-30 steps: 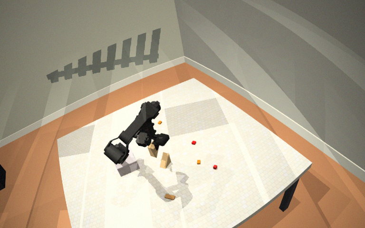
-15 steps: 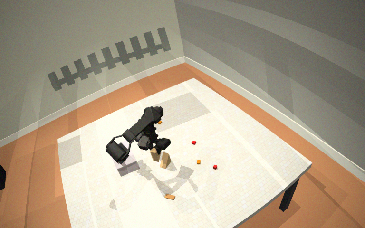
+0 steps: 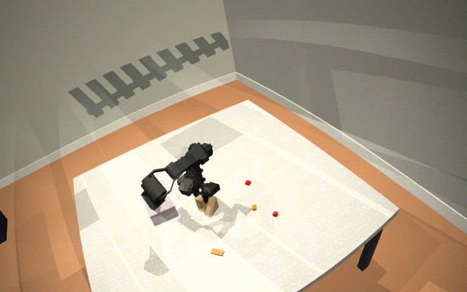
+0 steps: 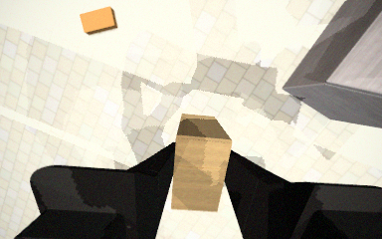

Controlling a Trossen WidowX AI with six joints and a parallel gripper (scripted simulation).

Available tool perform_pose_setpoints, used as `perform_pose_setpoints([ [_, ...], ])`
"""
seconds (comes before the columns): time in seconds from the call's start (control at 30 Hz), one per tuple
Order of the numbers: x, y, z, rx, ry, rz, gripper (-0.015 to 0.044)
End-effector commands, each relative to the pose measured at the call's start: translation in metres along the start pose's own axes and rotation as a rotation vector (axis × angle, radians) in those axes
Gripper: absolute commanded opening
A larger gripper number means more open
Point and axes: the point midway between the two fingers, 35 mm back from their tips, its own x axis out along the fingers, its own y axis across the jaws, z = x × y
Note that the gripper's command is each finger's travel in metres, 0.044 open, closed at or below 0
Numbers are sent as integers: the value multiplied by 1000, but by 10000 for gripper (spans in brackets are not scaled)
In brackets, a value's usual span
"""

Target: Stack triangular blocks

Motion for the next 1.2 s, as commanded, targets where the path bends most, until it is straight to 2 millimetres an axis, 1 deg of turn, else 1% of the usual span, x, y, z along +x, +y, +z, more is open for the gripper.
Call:
perform_pose_setpoints([
  [0.0, 2, 0, -1, 119, 1, 2, 0],
  [1.17, 7, -2, -3, 1335, -3, -33, 0],
])
